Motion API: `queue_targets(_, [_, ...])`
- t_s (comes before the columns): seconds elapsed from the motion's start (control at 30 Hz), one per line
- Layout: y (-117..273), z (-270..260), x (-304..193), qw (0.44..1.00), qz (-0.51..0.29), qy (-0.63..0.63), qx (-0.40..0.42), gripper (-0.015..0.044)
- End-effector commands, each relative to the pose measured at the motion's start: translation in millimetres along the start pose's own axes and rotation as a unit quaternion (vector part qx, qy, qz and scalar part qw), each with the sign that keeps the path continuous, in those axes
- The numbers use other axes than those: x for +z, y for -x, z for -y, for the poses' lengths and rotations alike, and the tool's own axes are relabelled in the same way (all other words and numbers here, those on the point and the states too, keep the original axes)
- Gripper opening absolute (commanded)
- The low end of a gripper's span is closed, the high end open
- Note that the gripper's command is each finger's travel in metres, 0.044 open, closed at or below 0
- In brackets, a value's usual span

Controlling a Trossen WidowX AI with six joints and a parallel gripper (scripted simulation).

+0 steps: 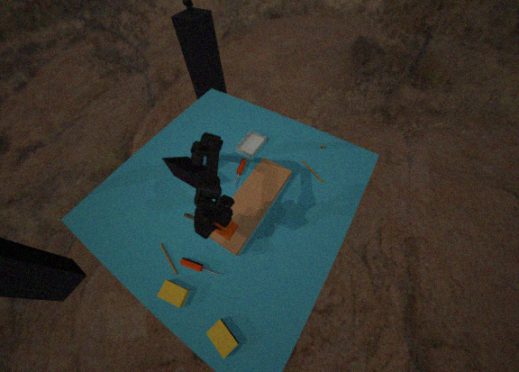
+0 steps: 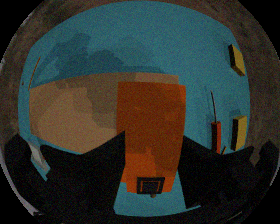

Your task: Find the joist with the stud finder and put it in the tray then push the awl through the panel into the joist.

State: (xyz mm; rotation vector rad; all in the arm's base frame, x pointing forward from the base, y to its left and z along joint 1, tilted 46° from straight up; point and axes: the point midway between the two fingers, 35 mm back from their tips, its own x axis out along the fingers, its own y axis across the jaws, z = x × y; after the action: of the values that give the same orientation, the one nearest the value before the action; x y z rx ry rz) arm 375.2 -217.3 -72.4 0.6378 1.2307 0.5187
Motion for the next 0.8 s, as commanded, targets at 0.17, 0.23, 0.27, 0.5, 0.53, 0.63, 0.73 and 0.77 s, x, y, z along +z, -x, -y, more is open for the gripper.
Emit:
queue_targets(0.17, [-10,0,-2,1.000,0.003,-0.002,0.001,0.0000])
queue_targets(0.23, [-13,0,-2,1.000,0.003,-0.002,0.001,0.0000])
queue_targets(0.27, [-14,0,-2,1.000,0.003,-0.002,0.001,0.0000])
queue_targets(0.5, [-22,0,-4,1.000,0.003,-0.002,0.001,0.0000])
queue_targets(0.53, [-23,0,-5,1.000,0.003,-0.002,0.002,0.0000])
queue_targets(0.63, [-27,0,-6,1.000,0.003,-0.002,0.002,0.0000])
queue_targets(0.73, [-31,0,-7,1.000,0.003,-0.002,0.002,0.0000])
queue_targets(0.77, [-32,0,-7,1.000,0.003,-0.002,0.002,0.0000])
